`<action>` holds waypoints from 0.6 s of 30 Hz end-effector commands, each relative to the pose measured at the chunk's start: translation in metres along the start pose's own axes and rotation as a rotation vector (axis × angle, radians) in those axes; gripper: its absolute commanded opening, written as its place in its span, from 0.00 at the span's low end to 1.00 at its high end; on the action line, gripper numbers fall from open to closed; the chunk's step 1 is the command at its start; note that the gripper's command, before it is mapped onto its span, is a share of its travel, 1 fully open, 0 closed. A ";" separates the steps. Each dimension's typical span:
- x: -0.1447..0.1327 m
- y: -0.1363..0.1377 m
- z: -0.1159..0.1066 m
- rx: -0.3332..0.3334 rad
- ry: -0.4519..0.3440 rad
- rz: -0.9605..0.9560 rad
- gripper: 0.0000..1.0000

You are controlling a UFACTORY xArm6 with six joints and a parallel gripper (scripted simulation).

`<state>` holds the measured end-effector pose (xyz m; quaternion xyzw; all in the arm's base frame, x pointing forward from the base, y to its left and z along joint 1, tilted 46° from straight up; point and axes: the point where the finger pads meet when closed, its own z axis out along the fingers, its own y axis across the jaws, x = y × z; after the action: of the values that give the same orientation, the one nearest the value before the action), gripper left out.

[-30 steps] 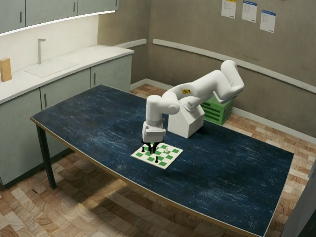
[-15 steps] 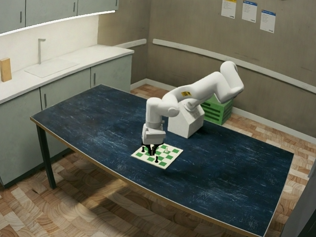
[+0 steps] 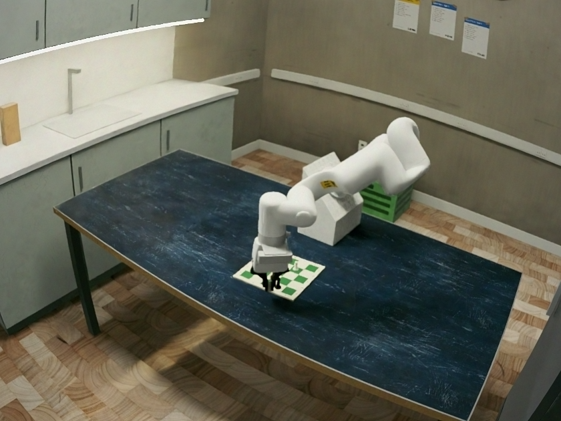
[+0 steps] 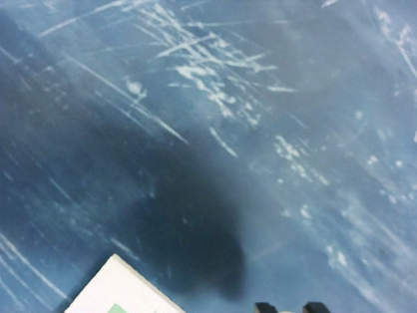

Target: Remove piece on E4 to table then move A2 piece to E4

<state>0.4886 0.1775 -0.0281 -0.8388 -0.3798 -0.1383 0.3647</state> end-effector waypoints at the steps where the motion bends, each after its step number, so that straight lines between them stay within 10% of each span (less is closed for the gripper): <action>1: 0.002 0.002 0.015 -0.003 0.004 -0.002 0.00; 18: 0.002 0.002 0.027 -0.003 0.004 -0.002 0.00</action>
<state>0.4893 0.1979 -0.0477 -0.8387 -0.3797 -0.1395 0.3646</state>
